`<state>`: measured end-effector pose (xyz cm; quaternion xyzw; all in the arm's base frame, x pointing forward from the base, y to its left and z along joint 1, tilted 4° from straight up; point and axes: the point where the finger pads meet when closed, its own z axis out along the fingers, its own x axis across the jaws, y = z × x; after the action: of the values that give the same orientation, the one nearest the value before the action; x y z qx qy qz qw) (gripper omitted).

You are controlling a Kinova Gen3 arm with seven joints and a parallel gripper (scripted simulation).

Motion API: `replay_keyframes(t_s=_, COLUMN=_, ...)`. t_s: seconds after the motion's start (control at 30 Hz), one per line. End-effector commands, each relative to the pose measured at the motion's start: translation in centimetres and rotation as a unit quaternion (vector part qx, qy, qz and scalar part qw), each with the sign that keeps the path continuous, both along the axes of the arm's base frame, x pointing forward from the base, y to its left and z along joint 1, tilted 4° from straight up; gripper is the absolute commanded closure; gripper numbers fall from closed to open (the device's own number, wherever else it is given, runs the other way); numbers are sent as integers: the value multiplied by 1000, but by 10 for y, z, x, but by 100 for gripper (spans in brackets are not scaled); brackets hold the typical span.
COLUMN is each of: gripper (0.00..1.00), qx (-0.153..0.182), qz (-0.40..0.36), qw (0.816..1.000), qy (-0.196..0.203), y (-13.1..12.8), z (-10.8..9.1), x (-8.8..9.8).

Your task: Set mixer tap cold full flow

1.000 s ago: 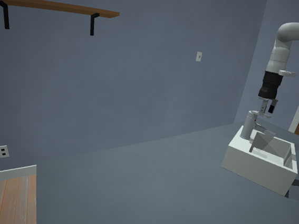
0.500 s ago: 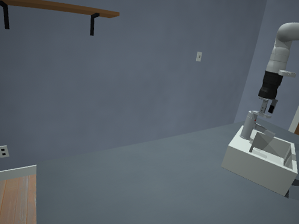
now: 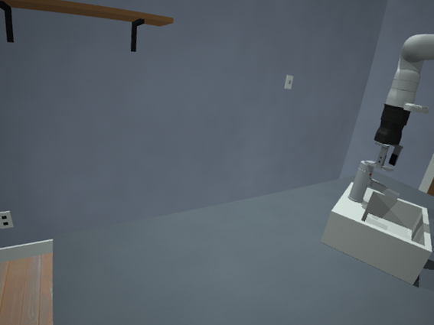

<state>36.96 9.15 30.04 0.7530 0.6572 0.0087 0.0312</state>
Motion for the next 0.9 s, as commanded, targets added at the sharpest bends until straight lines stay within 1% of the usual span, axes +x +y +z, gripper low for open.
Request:
replay_keyframes(t_s=0.0, gripper=0, qx=0, qz=0, qw=1000, qy=0, y=0, z=-2, x=0)
replay_keyframes(t_s=0.87, gripper=0, qx=0, qz=0, qw=1000, qy=0, y=-1, z=-23, x=1)
